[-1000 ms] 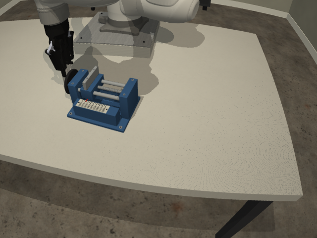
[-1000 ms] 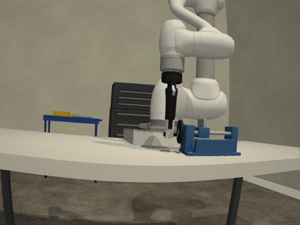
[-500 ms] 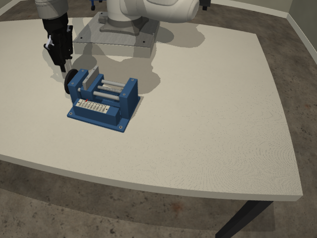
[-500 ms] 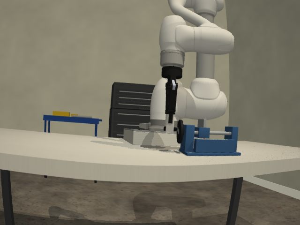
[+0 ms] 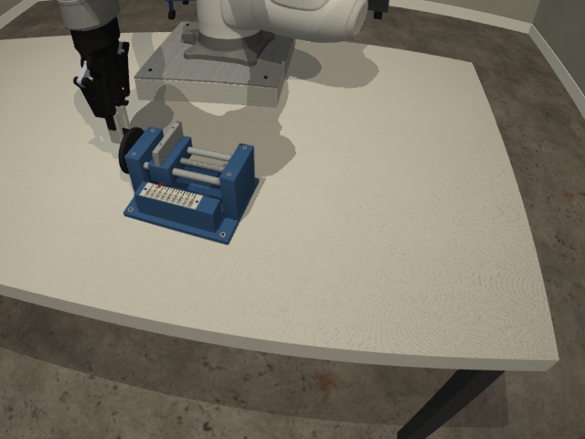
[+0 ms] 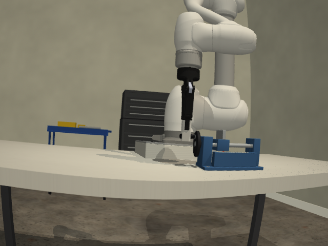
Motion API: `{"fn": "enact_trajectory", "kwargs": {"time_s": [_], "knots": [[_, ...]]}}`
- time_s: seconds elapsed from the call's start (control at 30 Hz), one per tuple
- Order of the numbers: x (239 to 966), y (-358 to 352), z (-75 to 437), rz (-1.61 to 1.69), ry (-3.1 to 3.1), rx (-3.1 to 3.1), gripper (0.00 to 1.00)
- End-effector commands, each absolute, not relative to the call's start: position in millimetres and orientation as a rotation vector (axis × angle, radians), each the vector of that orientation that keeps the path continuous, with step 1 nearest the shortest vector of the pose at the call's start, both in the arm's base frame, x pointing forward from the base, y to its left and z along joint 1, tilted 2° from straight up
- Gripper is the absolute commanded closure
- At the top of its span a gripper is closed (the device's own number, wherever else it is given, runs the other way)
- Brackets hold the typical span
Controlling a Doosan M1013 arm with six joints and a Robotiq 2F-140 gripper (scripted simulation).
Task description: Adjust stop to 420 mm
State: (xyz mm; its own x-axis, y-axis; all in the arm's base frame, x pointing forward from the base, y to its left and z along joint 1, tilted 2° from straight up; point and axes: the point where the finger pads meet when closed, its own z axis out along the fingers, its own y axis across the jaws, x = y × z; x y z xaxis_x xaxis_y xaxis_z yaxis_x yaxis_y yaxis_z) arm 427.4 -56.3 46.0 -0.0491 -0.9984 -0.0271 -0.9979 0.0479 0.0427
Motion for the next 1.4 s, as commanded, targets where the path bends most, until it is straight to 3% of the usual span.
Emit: {"fn": "enact_trajectory", "kwargs": {"time_s": [0.0,1.37], "knots": [[439.5,-57.3,48.7,-0.055,-2.271,2.168,0.96],[460.8,-58.1,42.9,-0.055,-2.271,2.168,0.96]]}}
